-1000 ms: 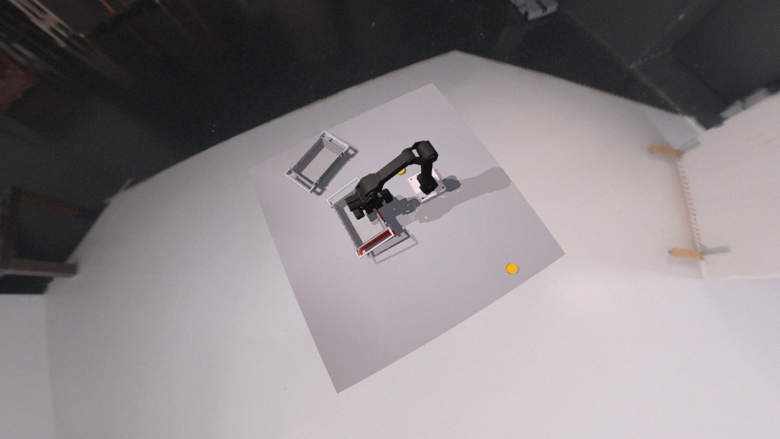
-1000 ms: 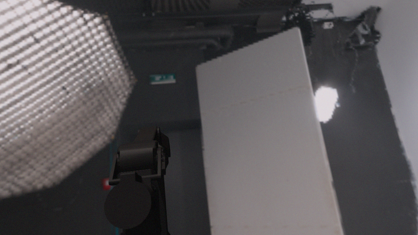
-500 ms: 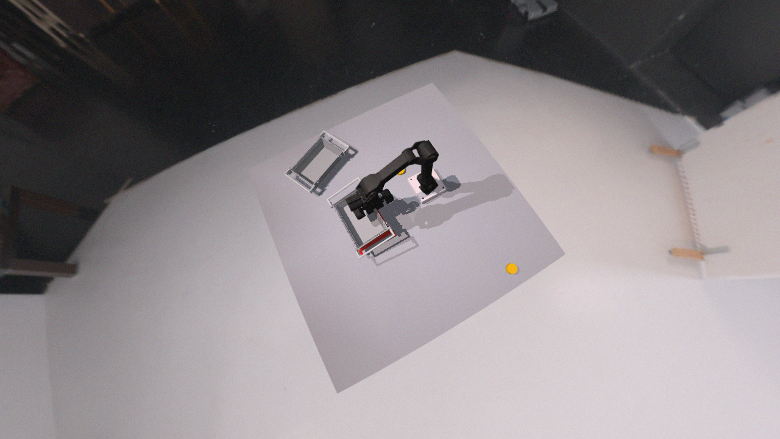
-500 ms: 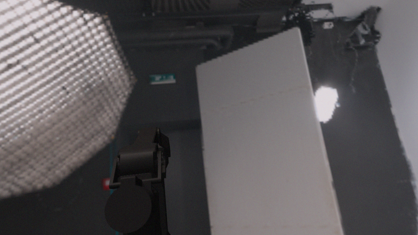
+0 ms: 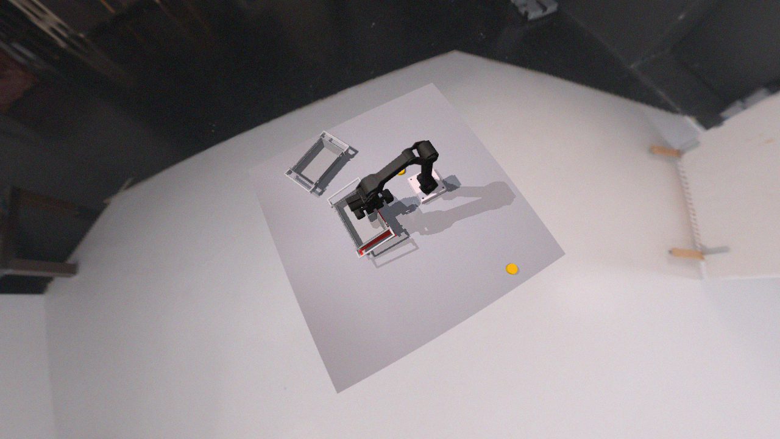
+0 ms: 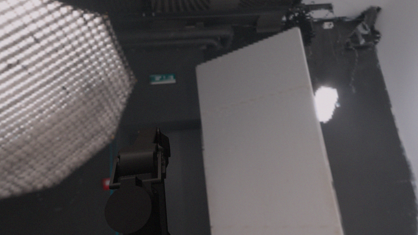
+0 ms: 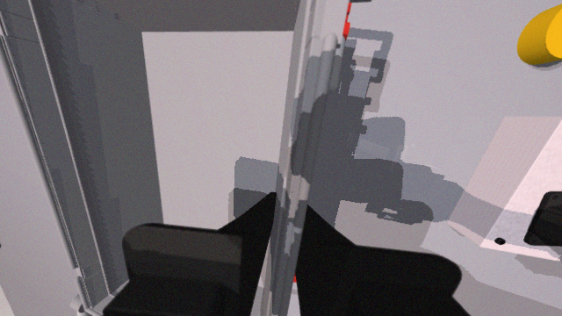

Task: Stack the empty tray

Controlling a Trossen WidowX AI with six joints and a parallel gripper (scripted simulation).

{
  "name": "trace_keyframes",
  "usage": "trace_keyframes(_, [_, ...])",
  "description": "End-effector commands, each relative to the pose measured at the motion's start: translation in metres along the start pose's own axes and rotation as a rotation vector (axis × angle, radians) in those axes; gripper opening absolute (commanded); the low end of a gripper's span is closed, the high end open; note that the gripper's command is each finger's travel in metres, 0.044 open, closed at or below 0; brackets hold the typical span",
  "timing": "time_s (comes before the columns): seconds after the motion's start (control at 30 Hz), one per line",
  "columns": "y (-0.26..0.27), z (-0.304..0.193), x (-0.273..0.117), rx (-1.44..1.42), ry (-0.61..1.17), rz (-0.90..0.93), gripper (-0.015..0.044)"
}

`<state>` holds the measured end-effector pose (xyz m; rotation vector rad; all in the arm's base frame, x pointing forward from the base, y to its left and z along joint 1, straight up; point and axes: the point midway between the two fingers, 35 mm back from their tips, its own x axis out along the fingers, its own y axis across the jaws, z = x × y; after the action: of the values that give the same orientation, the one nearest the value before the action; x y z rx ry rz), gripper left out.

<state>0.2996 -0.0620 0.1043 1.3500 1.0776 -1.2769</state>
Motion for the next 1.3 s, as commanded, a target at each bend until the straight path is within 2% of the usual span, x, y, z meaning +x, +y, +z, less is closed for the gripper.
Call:
trace_keyframes(0.0, [-0.007,0.0,0.007,0.001,-0.002,-0.034,0.0])
trace_keyframes(1.03, [0.0,0.0,0.001,0.0,0.0,-0.001,0.0])
trace_keyframes(1.27, [-0.006,0.0,0.011,0.001,-0.001,-0.023,0.0])
